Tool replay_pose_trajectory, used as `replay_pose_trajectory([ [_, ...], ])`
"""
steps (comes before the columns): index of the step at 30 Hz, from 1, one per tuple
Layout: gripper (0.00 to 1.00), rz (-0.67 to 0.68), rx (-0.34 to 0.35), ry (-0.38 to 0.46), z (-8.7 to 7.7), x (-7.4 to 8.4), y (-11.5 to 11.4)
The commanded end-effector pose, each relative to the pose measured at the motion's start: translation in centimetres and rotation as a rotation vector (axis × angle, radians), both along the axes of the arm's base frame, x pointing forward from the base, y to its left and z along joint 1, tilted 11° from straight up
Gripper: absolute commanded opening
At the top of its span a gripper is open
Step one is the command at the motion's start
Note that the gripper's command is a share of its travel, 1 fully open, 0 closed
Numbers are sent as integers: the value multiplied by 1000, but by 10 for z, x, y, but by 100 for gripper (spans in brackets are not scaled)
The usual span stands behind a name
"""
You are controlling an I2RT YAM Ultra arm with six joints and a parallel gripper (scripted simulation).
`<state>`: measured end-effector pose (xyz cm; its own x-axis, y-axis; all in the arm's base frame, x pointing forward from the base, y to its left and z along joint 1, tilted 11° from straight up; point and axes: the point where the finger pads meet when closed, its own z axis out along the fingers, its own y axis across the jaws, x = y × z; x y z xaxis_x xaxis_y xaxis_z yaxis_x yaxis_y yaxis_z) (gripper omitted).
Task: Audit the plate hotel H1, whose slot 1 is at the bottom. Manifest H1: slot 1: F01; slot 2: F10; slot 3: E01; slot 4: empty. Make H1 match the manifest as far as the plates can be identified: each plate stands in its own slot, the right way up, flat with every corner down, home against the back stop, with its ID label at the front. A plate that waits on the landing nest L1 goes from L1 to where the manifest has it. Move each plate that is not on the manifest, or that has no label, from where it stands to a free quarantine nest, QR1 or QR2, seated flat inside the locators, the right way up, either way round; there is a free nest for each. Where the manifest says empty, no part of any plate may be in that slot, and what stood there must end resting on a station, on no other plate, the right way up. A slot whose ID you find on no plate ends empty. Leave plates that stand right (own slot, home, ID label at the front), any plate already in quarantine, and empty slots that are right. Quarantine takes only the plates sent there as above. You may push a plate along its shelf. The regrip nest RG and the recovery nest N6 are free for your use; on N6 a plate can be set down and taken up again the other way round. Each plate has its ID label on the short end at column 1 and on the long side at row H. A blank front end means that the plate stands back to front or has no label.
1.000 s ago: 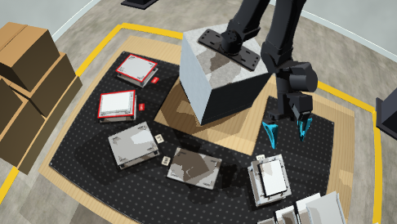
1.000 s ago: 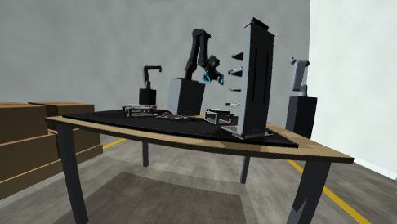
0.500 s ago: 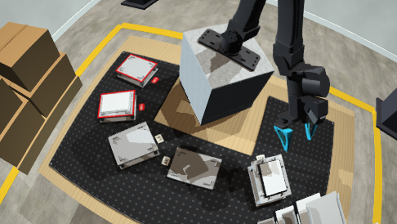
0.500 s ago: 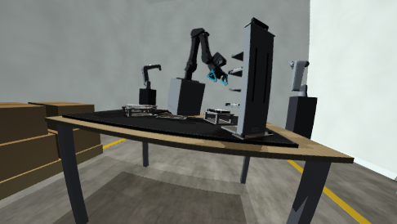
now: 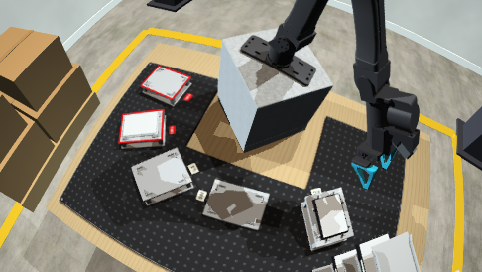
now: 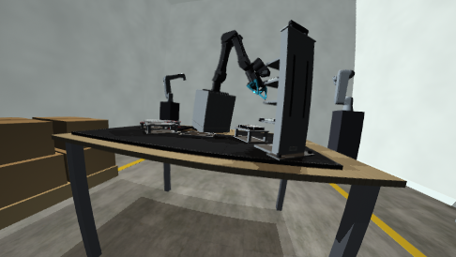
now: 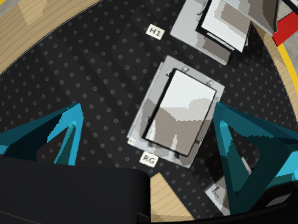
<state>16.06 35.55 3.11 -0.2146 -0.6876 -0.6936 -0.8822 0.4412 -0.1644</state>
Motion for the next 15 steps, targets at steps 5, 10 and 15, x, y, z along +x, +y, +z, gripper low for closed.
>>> replay_pose_trajectory([
  [5,100,126,-100,-17,1,-10,12],
  [10,100,219,-169,-28,3,-16,27],
  [15,100,311,-239,-38,5,-22,43],
])
